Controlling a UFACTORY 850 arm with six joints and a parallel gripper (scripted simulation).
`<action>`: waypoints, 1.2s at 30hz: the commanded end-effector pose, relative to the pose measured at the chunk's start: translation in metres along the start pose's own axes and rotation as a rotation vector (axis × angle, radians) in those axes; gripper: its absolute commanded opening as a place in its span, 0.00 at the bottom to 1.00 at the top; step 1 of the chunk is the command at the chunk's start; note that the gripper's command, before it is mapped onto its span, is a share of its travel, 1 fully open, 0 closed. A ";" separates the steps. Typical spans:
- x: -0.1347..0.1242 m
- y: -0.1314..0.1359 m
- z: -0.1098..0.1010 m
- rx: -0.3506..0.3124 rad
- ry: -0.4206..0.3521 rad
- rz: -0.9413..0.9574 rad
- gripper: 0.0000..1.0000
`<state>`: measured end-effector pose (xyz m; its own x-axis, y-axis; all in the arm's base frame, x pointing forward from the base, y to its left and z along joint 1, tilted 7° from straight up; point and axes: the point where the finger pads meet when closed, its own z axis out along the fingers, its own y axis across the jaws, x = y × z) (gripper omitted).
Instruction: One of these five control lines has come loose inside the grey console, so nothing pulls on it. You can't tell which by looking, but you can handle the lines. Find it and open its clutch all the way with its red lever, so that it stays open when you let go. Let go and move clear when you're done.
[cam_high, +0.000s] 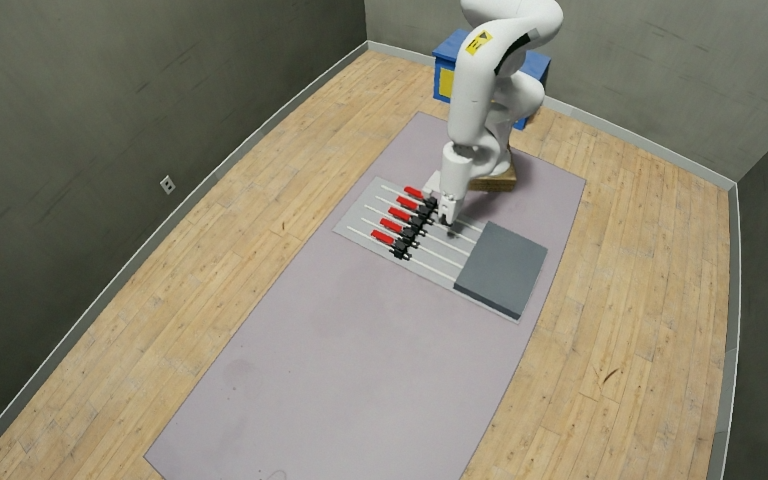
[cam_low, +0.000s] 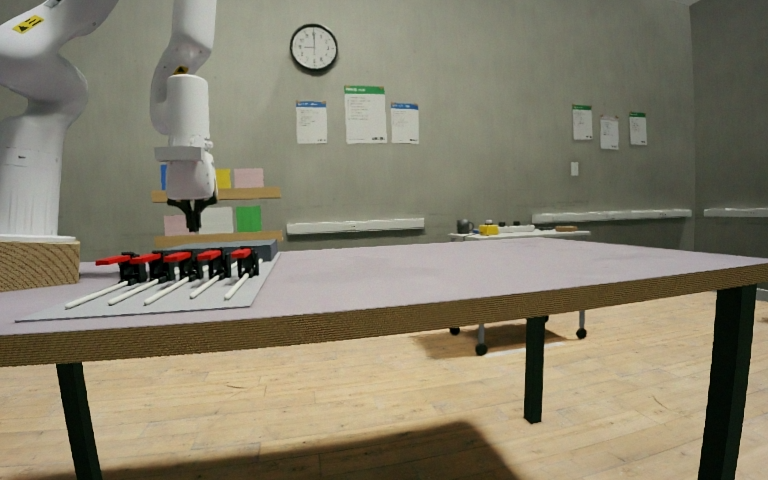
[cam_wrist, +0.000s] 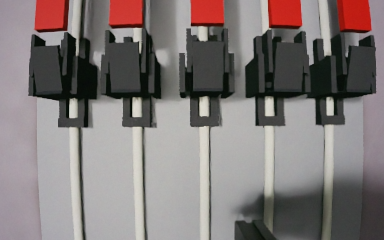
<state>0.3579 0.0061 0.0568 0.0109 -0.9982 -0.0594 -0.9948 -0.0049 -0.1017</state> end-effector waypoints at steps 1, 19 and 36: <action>0.001 -0.001 0.002 0.001 0.000 0.000 0.00; 0.001 -0.001 0.047 0.002 0.000 0.000 0.00; 0.001 0.000 0.088 0.002 0.000 0.000 0.00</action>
<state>0.3663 0.0100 -0.0291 0.0103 -0.9972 -0.0747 -0.9960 -0.0036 -0.0894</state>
